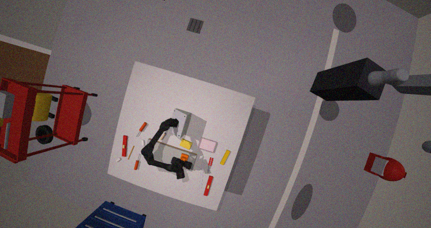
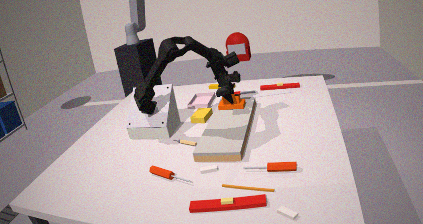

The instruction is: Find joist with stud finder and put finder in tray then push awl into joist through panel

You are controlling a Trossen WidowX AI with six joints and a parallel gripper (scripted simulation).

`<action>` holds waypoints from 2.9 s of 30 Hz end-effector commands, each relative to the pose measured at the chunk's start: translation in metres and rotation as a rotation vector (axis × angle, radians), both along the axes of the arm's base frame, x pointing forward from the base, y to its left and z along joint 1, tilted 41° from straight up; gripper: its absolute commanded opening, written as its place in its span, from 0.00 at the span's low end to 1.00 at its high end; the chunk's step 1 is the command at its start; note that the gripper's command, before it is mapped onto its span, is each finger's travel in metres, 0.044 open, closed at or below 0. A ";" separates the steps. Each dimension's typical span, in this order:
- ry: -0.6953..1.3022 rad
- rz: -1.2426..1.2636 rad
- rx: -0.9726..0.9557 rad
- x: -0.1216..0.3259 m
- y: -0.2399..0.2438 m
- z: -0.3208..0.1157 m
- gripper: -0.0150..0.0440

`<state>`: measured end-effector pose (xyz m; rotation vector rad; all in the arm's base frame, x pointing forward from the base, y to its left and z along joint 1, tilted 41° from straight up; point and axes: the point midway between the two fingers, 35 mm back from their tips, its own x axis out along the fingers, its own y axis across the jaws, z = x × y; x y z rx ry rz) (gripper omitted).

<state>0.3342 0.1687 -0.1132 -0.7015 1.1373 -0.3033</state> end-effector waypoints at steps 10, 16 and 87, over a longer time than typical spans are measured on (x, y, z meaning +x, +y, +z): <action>0.004 0.002 0.006 -0.007 0.037 -0.031 0.25; 0.002 0.004 0.003 -0.007 0.034 -0.028 0.25; 0.005 0.001 -0.010 0.021 -0.125 0.105 0.25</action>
